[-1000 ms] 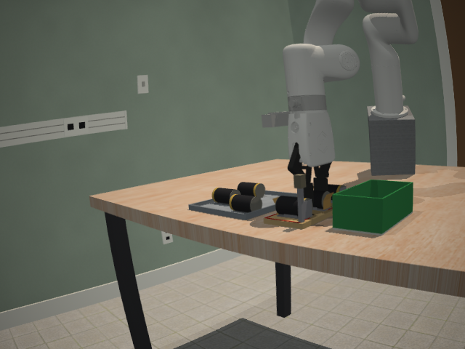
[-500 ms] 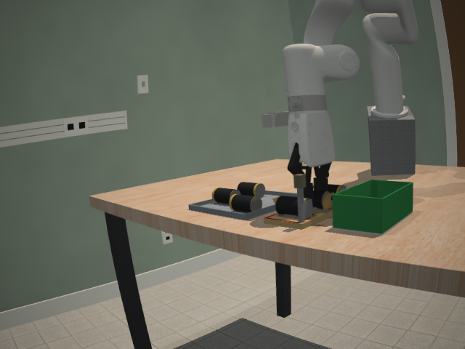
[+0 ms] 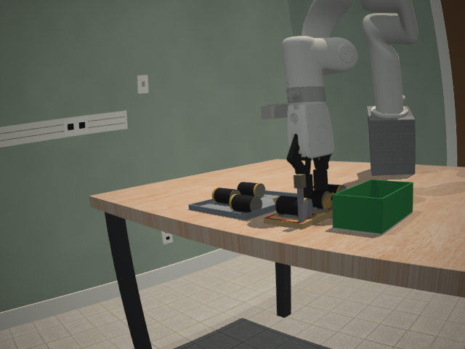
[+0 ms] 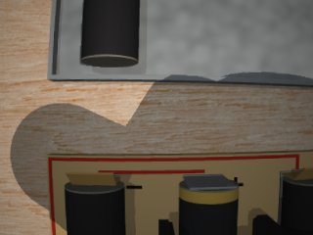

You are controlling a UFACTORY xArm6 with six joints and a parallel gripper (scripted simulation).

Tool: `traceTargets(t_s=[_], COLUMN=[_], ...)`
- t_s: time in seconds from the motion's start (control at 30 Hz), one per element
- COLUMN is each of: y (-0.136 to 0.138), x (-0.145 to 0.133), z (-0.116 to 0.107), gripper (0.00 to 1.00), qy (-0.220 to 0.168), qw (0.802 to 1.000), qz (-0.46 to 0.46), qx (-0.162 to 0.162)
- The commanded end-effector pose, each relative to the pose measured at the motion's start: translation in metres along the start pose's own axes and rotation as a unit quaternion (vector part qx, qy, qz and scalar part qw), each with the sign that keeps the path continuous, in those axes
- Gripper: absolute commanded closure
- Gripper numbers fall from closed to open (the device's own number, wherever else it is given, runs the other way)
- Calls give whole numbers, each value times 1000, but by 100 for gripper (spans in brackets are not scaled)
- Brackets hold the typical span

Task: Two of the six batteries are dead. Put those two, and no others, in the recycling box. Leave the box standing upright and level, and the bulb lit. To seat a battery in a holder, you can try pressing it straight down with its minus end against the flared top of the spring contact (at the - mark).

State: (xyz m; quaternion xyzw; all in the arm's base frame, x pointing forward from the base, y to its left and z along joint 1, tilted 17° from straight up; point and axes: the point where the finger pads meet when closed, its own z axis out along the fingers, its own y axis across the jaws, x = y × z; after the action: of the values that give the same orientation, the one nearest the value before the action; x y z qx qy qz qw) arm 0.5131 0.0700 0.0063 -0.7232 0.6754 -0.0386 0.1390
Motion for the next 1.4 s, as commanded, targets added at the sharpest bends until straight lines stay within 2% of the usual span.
traceTargets(t_s=[0.0, 0.1, 0.37, 1.37], y=[-2, -2, -1, -1], x=[0, 0, 0, 0], z=[-24, -37, -50, -50], gripper=[49, 49, 49, 49], qy=[1, 0, 1, 1], qw=[1000, 1000, 1000, 1000], qz=[0, 0, 0, 0], qx=[2, 2, 2, 2])
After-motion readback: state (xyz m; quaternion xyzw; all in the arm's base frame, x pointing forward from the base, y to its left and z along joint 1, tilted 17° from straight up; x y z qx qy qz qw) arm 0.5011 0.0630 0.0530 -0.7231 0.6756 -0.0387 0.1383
